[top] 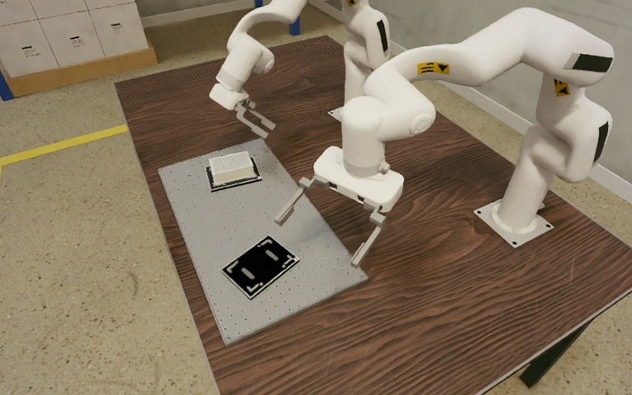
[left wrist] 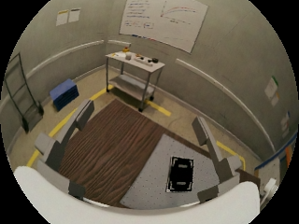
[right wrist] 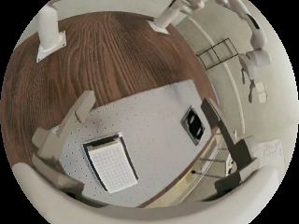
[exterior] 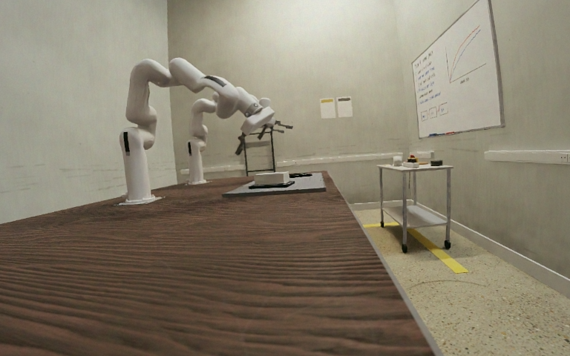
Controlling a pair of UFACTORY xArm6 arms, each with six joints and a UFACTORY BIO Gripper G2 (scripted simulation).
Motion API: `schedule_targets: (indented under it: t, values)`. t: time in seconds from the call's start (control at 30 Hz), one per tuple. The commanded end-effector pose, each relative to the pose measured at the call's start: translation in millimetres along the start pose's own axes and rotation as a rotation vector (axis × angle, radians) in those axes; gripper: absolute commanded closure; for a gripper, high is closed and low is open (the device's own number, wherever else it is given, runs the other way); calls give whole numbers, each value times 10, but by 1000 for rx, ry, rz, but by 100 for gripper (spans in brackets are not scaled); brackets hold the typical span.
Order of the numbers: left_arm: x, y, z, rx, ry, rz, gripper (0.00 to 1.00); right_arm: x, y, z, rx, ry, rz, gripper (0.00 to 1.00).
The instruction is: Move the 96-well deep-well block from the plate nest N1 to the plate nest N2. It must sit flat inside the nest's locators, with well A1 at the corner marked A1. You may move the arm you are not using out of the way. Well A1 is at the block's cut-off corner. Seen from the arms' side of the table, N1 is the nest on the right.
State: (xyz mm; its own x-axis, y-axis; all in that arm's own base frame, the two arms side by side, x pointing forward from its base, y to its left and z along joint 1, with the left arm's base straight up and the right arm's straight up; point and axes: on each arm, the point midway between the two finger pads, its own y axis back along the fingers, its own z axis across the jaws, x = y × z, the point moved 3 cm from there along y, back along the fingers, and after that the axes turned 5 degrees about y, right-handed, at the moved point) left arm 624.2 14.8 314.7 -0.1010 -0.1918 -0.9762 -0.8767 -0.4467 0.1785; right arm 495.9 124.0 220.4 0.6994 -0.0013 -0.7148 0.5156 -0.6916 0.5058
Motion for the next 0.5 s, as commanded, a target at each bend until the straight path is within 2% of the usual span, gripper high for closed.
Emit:
schedule_targets:
  t: [0.0, 0.47]
  values:
    - [-26, 0, -6, 1, 2, -4, 0, -7, 14, -14, 0, 4, 3, 0]
    - [-3, 56, 15, -13, 11, 14, 0, -7, 14, -14, 0, 4, 3, 0]
